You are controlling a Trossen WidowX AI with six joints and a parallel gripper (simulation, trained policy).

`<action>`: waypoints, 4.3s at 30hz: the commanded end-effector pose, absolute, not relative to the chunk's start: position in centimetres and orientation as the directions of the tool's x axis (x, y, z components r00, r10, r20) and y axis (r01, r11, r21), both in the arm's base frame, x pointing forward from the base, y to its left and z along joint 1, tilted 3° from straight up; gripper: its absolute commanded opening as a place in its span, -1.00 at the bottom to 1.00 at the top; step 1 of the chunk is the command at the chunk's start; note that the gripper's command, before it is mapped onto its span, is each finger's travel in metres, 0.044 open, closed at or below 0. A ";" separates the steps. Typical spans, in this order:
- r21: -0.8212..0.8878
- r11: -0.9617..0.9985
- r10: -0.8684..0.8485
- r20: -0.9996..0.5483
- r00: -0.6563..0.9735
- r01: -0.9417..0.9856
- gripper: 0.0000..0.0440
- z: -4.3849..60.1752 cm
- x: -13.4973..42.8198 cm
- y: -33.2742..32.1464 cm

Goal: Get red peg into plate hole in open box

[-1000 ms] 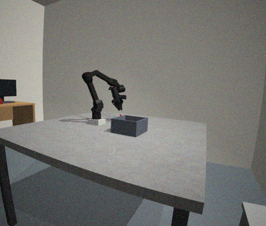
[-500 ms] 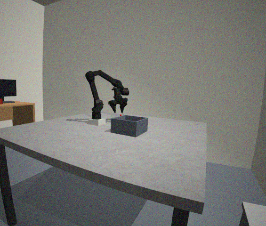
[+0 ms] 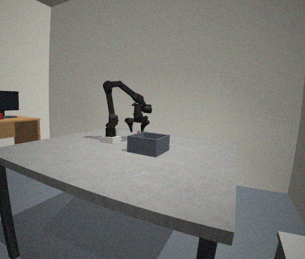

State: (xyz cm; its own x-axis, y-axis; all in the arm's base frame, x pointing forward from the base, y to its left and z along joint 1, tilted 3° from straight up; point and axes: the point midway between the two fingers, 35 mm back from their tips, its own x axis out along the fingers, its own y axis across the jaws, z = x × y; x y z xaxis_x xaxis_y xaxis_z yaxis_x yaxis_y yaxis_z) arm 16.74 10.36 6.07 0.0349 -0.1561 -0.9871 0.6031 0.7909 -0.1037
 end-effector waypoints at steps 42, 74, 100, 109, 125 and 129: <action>-0.213 0.739 -0.298 -0.954 0.027 0.639 -1.00 5.0 19.6 7.8; -0.118 0.508 -0.414 -0.902 0.121 0.853 -1.00 12.9 27.3 -1.9; -0.088 0.536 -0.347 -0.929 0.124 0.839 -1.00 8.7 33.3 -10.8; -0.099 0.606 -0.273 -0.958 0.089 0.789 -0.33 5.5 33.6 -11.2; -0.013 0.670 -0.191 -0.969 0.156 0.742 1.00 7.1 38.8 -12.6; 0.030 0.686 -0.155 -0.970 0.186 0.727 1.00 8.1 40.5 -12.2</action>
